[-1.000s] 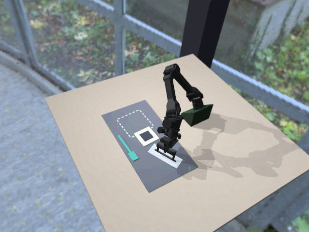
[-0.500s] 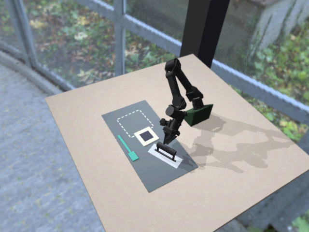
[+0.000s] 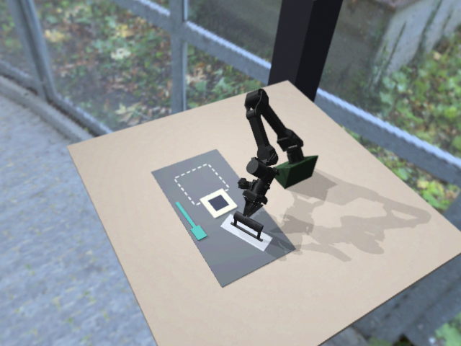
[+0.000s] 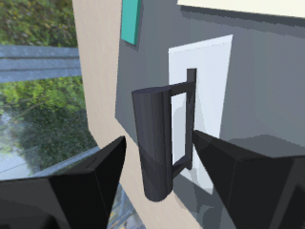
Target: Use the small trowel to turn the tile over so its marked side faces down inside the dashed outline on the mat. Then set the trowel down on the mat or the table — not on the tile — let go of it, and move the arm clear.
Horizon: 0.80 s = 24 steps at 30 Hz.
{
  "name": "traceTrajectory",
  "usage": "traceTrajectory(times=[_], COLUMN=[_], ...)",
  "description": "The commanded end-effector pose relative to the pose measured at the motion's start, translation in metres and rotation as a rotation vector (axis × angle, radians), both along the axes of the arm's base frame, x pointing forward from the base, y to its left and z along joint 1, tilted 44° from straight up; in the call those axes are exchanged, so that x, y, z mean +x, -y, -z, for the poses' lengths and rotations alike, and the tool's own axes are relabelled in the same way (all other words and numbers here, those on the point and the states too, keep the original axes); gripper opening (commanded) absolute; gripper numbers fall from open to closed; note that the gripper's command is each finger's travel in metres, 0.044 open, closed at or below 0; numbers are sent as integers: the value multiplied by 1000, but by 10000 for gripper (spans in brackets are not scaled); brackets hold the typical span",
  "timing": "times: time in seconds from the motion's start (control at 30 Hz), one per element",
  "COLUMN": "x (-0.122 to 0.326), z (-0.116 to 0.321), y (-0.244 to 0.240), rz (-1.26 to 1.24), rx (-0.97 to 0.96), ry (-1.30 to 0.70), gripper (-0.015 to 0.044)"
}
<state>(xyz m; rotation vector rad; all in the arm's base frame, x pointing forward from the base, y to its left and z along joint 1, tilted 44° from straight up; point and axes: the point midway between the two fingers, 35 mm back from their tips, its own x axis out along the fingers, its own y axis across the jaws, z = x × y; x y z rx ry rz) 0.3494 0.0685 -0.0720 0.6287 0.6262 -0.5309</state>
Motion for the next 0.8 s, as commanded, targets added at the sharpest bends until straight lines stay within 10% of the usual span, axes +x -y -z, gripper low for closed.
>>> traceTrajectory(times=[0.0,0.77], x=[9,33], z=[2,27], y=[-1,10], rz=[-4,-4], rx=[5,5], ry=[10,11], gripper=[300,300])
